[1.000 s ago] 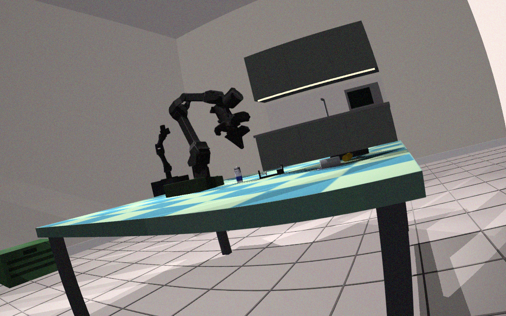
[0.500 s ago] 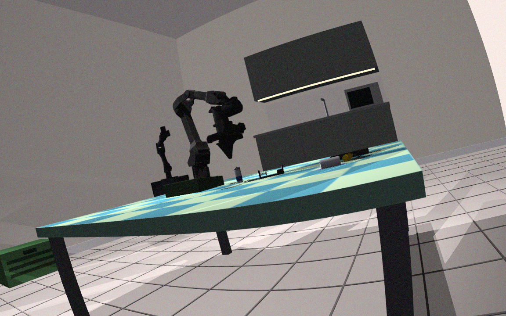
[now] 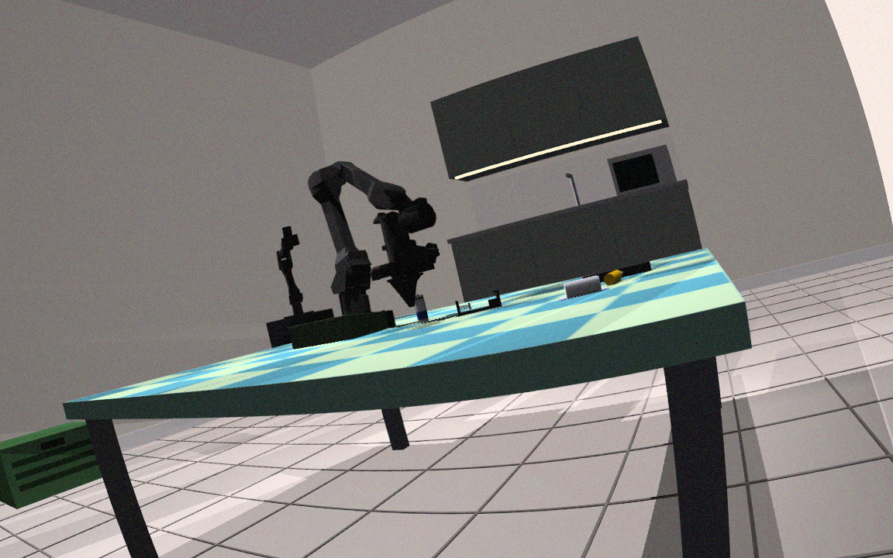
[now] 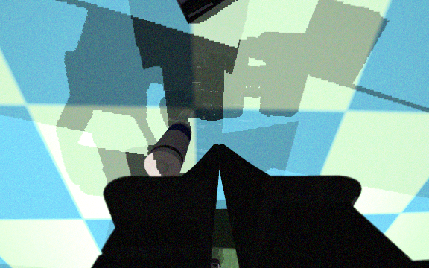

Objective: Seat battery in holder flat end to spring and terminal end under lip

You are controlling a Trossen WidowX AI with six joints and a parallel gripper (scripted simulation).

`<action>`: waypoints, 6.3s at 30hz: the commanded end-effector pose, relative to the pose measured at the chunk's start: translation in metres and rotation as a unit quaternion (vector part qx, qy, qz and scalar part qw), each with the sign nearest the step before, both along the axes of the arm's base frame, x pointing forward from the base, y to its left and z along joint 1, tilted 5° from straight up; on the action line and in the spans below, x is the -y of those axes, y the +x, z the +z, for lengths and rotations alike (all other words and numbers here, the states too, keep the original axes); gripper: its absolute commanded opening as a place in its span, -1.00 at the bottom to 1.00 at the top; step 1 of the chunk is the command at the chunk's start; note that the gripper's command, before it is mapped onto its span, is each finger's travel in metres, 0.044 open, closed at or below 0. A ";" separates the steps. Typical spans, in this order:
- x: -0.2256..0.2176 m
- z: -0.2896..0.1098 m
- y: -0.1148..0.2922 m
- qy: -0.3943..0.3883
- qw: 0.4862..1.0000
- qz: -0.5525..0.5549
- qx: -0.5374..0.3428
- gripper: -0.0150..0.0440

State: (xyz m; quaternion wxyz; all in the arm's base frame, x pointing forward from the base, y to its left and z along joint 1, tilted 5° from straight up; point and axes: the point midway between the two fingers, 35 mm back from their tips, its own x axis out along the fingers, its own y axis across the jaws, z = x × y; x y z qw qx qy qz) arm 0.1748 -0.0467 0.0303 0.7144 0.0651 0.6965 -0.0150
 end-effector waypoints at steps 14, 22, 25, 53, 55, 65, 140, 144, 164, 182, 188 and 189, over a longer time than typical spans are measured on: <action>-0.028 0.001 0.005 0.002 1.000 -0.002 0.000 -0.49; -0.041 0.002 0.006 0.003 1.000 -0.001 0.000 -0.49; -0.046 0.002 0.007 0.003 1.000 -0.001 0.000 -0.49; -0.058 0.084 0.004 0.005 1.000 -0.001 0.001 -0.49; -0.058 0.080 0.003 0.004 1.000 0.001 -0.002 -0.49; -0.065 0.062 0.007 -0.002 0.972 0.233 0.016 0.04; -0.087 -0.030 0.009 -0.017 0.706 0.706 0.054 -0.21; -0.085 -0.002 0.010 -0.017 0.706 0.706 0.054 -0.21; -0.058 0.042 0.081 -0.011 0.868 0.495 0.040 -0.21; -0.015 0.047 0.148 -0.002 0.968 0.251 0.025 -0.21; -0.017 0.037 0.151 0.003 0.967 0.248 0.054 -0.21; -0.017 0.035 0.152 0.004 0.967 0.248 0.060 -0.21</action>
